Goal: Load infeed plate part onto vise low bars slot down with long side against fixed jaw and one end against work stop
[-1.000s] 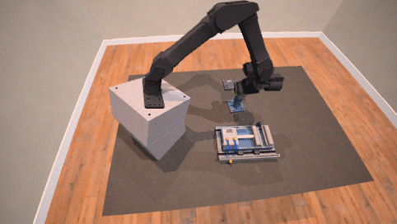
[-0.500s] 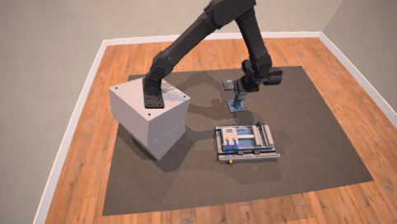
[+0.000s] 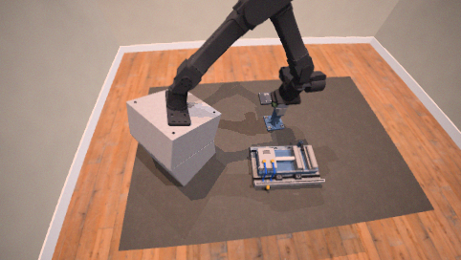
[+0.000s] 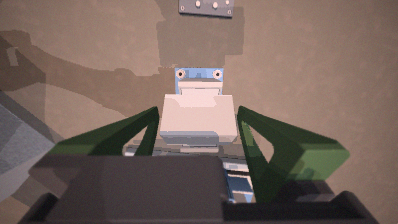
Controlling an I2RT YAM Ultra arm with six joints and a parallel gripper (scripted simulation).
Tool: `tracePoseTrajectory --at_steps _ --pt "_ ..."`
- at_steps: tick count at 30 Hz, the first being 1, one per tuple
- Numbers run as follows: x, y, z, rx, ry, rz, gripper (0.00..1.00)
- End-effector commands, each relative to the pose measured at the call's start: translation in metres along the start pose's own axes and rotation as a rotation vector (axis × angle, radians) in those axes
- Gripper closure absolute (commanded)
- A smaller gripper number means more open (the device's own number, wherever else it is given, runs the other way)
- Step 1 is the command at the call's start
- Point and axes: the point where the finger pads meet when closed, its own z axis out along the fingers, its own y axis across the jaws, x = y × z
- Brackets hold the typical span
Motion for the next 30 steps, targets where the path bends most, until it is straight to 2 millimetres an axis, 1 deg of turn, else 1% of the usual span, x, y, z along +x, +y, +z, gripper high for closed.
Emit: tracePoseTrajectory --at_steps 1,9,10,12,18,20,26,27,28,30 --pt "-0.002 0.002 -0.005 0.005 0.053 0.008 0.19" --pt "-0.002 0.003 -0.005 -0.001 0.122 0.012 0.19" --pt "0.008 0.005 -0.003 -0.010 0.139 0.032 0.19" --pt "-0.003 0.000 -0.007 0.005 0.156 0.008 0.19" --pt "-0.007 -0.012 -0.011 0.033 0.224 -0.005 0.19" --pt "-0.004 -0.009 -0.006 0.019 0.249 0.002 0.19" --pt "-0.007 -0.012 -0.011 0.033 0.295 -0.003 0.19" --pt "0.002 -0.009 -0.008 0.021 0.313 0.015 0.19" --pt "-0.003 -0.008 -0.006 0.018 0.321 0.005 0.19" --pt "-0.004 -0.009 -0.006 0.019 0.344 0.003 0.19"
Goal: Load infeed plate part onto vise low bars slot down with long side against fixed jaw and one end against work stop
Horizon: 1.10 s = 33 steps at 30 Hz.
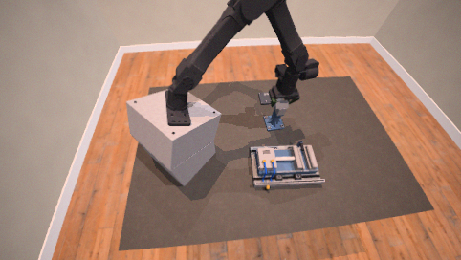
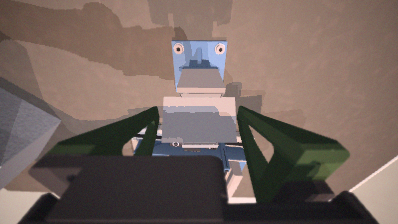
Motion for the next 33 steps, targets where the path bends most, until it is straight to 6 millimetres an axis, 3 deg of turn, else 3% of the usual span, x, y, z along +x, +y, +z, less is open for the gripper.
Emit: tracePoseTrajectory --at_steps 1,14,30,31,33 --pt "-0.0018 -0.0093 -0.0094 0.020 0.056 0.003 0.19" --pt "0.0062 -0.0060 -0.0032 0.003 0.194 0.020 0.19" --pt "0.0000 -0.0045 -0.0019 0.001 0.353 0.008 0.19" --pt "0.0066 -0.0060 -0.0035 0.003 0.368 0.022 0.19" --pt "-0.0001 -0.0045 -0.0019 0.001 0.386 0.008 0.19"
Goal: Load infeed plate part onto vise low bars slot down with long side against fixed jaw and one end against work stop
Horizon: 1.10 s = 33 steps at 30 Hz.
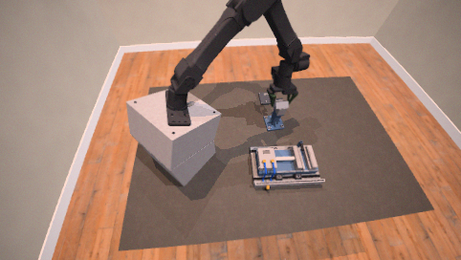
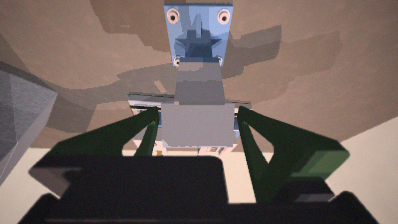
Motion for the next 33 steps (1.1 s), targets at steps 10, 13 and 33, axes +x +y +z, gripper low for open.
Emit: tracePoseTrajectory --at_steps 10,13,33 --pt "0.0020 -0.0031 -0.0025 -0.001 0.156 0.009 0.19" --pt "0.0020 -0.0031 -0.0026 -0.001 0.176 0.008 0.19" --pt "0.0016 -0.0028 -0.0028 0.000 0.326 0.008 0.19"
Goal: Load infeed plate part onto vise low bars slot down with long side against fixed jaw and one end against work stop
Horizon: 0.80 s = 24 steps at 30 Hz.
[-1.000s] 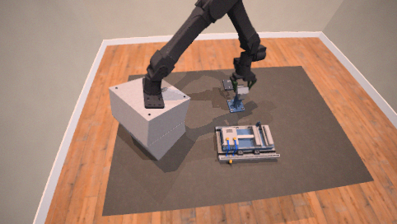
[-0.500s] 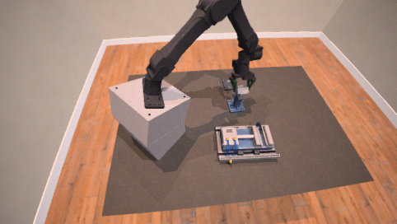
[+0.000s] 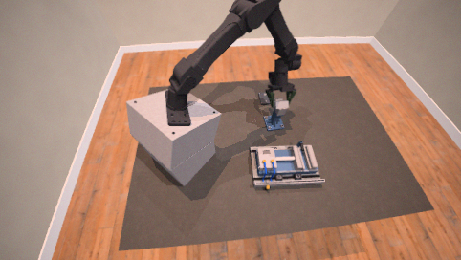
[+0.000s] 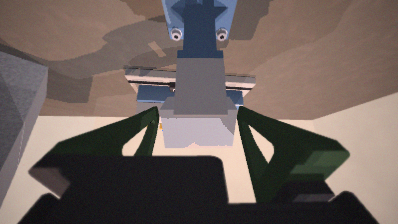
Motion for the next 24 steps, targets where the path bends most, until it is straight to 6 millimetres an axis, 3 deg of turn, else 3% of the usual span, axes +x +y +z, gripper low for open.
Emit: tracePoseTrajectory --at_steps 1,24 --pt "0.0013 -0.0035 -0.0047 0.006 0.042 0.005 0.19" --pt "0.0036 -0.0040 -0.0038 0.004 0.143 0.010 0.19"
